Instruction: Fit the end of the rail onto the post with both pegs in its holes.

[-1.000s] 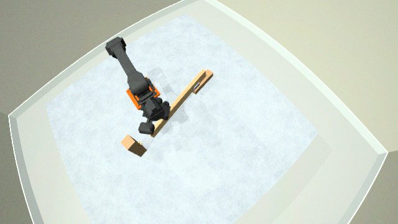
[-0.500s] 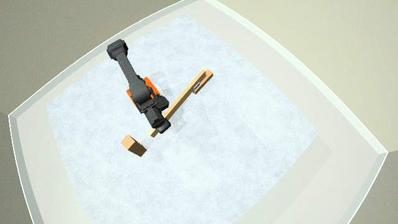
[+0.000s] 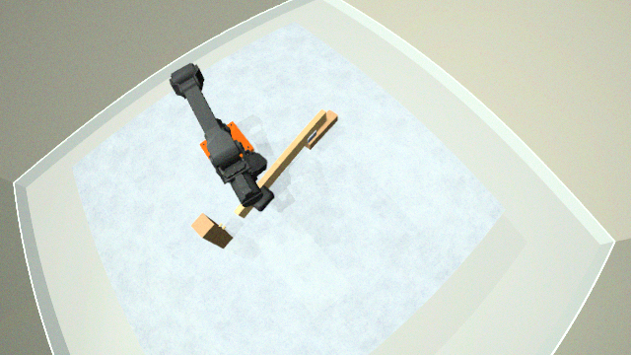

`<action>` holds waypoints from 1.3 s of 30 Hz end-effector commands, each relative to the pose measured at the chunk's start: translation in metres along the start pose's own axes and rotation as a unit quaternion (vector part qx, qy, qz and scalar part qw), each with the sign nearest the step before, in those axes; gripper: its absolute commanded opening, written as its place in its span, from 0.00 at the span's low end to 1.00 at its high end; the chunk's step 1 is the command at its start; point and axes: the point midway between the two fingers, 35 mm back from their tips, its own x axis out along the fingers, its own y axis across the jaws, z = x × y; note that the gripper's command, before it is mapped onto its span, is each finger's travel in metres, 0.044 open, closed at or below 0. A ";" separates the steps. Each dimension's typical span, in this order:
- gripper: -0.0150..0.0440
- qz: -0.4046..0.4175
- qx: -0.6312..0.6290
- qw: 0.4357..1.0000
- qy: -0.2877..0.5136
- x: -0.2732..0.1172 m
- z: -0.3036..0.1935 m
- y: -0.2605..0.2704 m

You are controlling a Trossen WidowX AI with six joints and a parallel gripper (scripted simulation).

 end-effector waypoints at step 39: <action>0.96 0.002 -0.004 1.000 -0.004 0.064 0.002 0.002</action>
